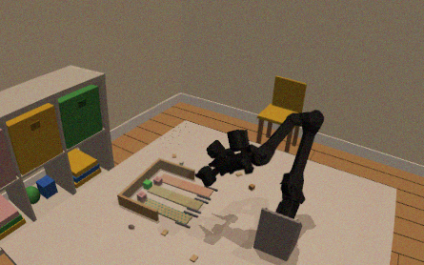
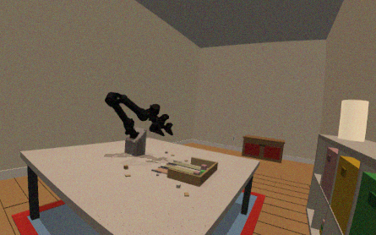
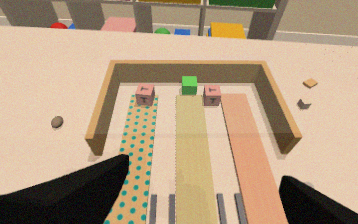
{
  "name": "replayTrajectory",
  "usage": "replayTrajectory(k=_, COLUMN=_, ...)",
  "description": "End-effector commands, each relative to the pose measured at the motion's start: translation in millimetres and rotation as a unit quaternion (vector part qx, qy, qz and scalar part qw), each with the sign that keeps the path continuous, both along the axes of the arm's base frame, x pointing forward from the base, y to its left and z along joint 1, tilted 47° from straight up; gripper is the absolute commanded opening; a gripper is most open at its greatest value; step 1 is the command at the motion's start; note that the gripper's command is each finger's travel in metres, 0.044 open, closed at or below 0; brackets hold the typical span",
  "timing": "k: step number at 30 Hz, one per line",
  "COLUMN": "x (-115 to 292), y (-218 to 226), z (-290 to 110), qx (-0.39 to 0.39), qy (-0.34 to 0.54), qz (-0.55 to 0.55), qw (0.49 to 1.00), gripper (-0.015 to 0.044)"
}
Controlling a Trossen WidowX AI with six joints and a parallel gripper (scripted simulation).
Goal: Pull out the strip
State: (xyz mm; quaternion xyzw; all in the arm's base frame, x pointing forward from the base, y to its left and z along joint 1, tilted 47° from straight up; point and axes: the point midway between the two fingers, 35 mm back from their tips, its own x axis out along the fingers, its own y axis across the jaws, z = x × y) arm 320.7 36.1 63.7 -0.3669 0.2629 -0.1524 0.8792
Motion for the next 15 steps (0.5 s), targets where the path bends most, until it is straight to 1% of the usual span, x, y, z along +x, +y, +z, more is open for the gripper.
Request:
replayTrajectory(k=1, x=-1, y=-1, z=0, qx=-0.002, qy=0.000, qz=0.000, qw=1.000, gripper=0.0400)
replayTrajectory(k=4, x=-1, y=-1, z=0, qx=-0.002, qy=0.000, qz=0.000, qw=1.000, gripper=0.0400)
replayTrajectory(k=7, x=9, y=2, z=-10, qx=0.002, qy=0.026, qz=-0.011, qw=1.000, gripper=0.0321)
replayTrajectory(k=15, x=49, y=4, z=-64, qx=0.019, qy=0.163, qz=-0.092, qw=0.982, gripper=0.0111)
